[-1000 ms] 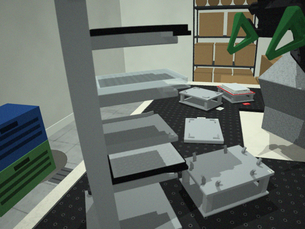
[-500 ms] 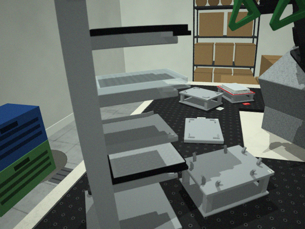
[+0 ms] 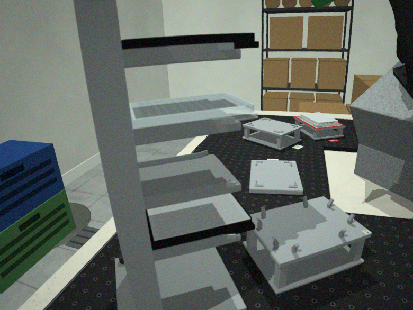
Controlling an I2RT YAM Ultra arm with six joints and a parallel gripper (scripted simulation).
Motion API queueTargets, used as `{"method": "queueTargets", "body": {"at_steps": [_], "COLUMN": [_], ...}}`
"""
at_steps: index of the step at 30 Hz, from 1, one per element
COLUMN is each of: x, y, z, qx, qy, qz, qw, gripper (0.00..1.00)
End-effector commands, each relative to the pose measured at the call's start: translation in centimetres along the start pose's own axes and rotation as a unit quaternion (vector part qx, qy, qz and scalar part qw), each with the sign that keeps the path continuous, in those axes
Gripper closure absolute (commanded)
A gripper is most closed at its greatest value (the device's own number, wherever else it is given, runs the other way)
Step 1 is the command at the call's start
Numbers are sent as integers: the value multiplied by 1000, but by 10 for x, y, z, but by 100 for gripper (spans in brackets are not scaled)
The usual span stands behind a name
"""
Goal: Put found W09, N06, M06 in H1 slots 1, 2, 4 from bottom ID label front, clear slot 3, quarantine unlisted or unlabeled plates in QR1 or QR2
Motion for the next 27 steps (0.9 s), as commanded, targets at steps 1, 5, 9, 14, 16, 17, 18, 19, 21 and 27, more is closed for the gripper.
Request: {"method": "queueTargets", "body": {"at_steps": [1,5,9,14,16,17,18,19,21,27], "x": [4,4,7,7,7,7,7,7,7,7], "y": [5,6,9,9,9,9,9,9,9,9], "z": [-1,-2,-4,-4,-4,-4,-4,-4,-4,-4], "qx": [4,3,-4,-4,-4,-4,-4,-4,-4,-4], "qy": [-19,-20,-17,-17,-17,-16,-16,-16,-16,-16], "qz": [4,3,-2,-2,-2,-2,-2,-2,-2,-2], "qw": [1000,1000,1000,1000,1000,1000,1000,1000,1000,1000], "gripper": [0,0,0,0,0,0,0,0,0,0]}}
Point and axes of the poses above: the point where the finger pads meet when closed, its own x axis back along the fingers, its own z axis across the jaws, y = z × x, the point moved 7 cm from there along x, back along the fingers, and after that the axes turned 15 degrees about -x, right-handed, at the moved point
